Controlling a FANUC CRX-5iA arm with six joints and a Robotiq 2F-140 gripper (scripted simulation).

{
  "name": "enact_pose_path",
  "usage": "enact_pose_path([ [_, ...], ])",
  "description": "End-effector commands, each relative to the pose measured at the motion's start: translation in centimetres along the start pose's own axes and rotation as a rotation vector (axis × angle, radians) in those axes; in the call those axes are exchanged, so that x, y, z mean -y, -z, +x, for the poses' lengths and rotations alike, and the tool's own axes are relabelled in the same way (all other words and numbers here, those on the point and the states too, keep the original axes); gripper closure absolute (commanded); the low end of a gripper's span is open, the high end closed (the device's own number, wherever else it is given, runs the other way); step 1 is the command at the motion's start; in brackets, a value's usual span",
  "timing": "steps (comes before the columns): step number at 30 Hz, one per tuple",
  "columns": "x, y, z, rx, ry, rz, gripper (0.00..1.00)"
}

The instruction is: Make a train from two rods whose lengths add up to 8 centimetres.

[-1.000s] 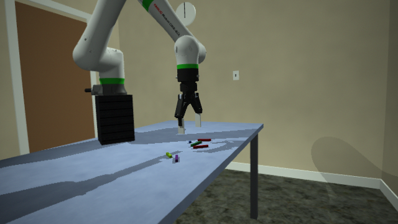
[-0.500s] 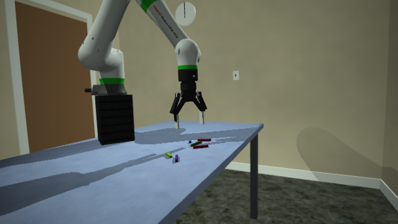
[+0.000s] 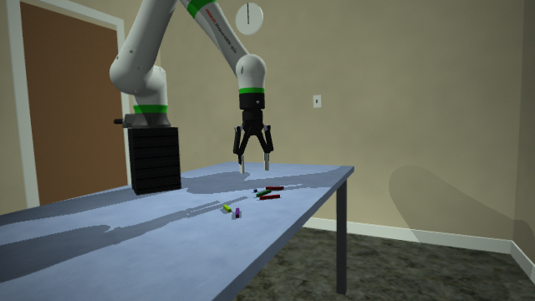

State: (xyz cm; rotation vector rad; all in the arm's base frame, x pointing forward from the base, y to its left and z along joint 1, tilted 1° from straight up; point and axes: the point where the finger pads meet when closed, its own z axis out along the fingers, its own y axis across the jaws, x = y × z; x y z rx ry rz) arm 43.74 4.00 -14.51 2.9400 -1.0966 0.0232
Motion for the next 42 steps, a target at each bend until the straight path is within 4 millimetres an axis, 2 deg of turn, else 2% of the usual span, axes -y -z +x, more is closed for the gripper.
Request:
enact_pose_path([
  [1,0.01,0.01,0.01,-0.001,0.0,0.0,0.85],
  [42,0.02,-0.37,0.01,-0.001,-0.001,-0.001,0.85],
])
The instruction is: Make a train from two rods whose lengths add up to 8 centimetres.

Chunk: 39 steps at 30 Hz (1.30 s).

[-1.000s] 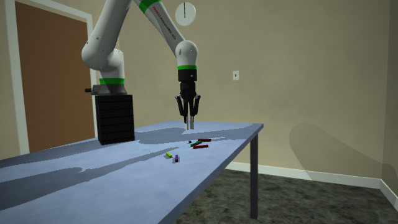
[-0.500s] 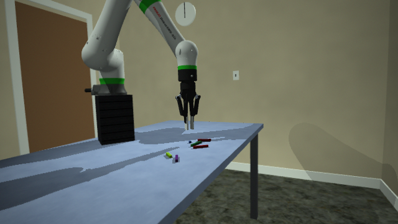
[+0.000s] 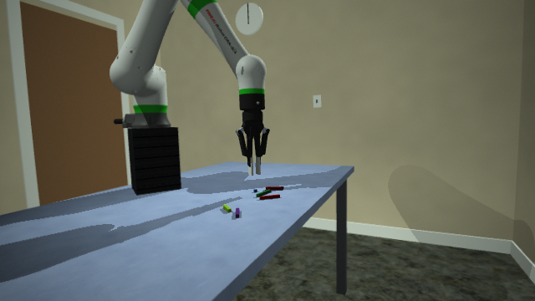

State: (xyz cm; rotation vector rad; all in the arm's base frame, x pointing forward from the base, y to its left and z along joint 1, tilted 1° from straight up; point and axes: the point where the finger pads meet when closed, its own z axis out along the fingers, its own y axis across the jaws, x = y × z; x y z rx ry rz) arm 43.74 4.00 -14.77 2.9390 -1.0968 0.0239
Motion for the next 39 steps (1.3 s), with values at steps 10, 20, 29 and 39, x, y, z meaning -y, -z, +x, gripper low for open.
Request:
enact_pose_path([
  [10,0.0,-1.3,0.0,-0.001,0.0,0.0,0.85],
  [20,0.1,-2.5,0.0,-0.001,0.0,0.0,0.85],
  [29,0.1,-3.6,0.0,-0.001,0.0,0.0,0.85],
  [39,0.1,-4.6,-0.1,-0.001,0.0,0.0,0.85],
])
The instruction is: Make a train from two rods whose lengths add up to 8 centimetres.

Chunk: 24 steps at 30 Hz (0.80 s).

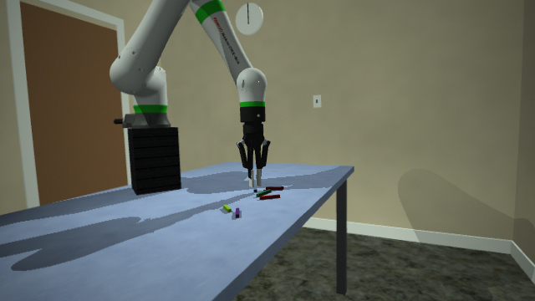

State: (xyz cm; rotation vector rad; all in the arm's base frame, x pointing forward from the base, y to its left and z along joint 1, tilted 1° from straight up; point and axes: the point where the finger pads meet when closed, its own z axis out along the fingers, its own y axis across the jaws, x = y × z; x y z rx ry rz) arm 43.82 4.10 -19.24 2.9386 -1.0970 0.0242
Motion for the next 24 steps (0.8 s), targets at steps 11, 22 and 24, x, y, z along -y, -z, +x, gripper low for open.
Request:
enact_pose_path([
  [11,0.02,-0.45,0.01,0.0,0.0,0.0,0.85],
  [22,0.02,-0.45,0.01,0.0,0.0,0.0,0.85],
  [24,0.02,-0.45,0.01,0.0,0.0,0.0,0.85],
])
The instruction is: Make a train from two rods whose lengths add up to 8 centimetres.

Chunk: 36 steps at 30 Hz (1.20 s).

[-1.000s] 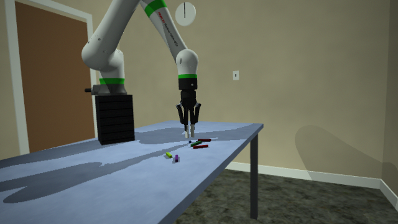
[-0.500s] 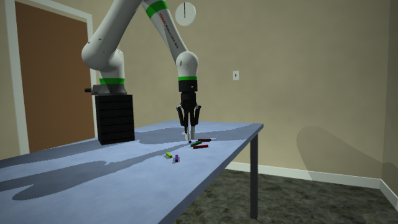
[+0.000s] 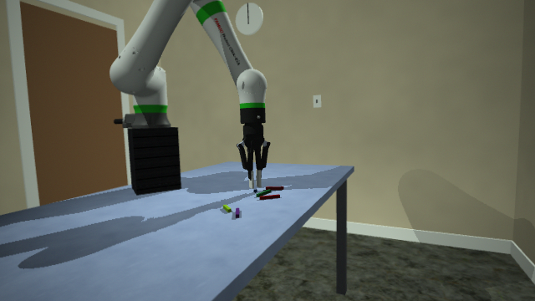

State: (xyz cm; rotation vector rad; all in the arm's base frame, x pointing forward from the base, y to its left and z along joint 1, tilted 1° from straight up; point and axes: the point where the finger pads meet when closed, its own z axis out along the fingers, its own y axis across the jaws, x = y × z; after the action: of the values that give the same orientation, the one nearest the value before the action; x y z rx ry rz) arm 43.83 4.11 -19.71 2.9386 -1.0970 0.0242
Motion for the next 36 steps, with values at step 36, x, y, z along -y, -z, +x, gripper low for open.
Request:
enact_pose_path([
  [36,0.01,-0.35,0.02,0.0,0.0,0.0,0.85],
])
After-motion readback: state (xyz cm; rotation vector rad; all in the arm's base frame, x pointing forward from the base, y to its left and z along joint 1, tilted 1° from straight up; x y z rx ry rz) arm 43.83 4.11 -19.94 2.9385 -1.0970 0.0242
